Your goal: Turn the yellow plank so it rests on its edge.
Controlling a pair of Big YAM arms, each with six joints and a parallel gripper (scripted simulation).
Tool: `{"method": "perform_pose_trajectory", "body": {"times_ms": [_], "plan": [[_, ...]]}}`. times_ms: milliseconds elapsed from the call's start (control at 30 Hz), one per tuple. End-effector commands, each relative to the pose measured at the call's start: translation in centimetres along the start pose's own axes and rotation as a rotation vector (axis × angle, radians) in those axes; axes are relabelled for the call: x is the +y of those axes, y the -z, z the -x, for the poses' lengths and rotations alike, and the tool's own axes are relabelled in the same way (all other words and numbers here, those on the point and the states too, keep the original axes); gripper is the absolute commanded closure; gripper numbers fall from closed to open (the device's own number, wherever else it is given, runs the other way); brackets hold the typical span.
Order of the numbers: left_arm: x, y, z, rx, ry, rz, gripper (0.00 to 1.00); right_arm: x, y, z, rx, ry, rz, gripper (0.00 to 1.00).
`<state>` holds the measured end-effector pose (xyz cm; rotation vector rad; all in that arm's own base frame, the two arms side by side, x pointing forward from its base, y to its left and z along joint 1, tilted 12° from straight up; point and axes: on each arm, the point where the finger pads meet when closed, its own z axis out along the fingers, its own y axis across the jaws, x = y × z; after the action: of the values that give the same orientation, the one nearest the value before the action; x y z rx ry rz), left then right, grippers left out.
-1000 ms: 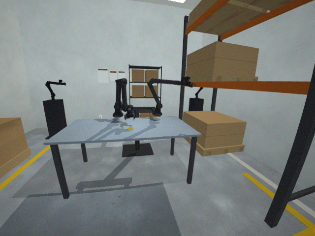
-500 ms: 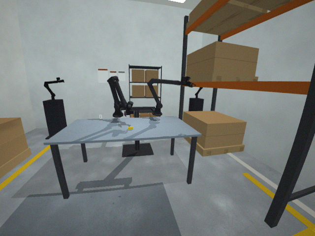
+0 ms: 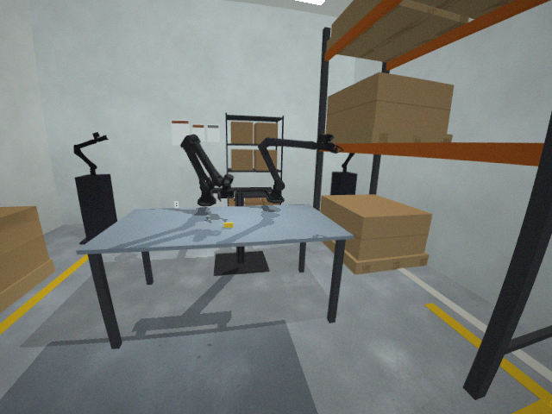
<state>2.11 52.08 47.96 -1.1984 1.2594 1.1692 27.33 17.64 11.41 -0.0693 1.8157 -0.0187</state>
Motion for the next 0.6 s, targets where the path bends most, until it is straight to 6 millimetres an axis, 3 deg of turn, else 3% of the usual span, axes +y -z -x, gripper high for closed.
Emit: {"method": "perform_pose_trajectory", "body": {"times_ms": [0, 567], "plan": [[0.83, -0.72, 4.14, -0.072, 0.008, 0.017, 0.0, 1.46, -0.15, 2.17, -0.026, -0.054, 0.015, 0.0], [0.83, -0.72, 4.14, -0.072, 0.008, 0.017, 0.0, 1.41, -0.24, 1.74, -0.022, -0.047, 0.014, 0.0]]}}
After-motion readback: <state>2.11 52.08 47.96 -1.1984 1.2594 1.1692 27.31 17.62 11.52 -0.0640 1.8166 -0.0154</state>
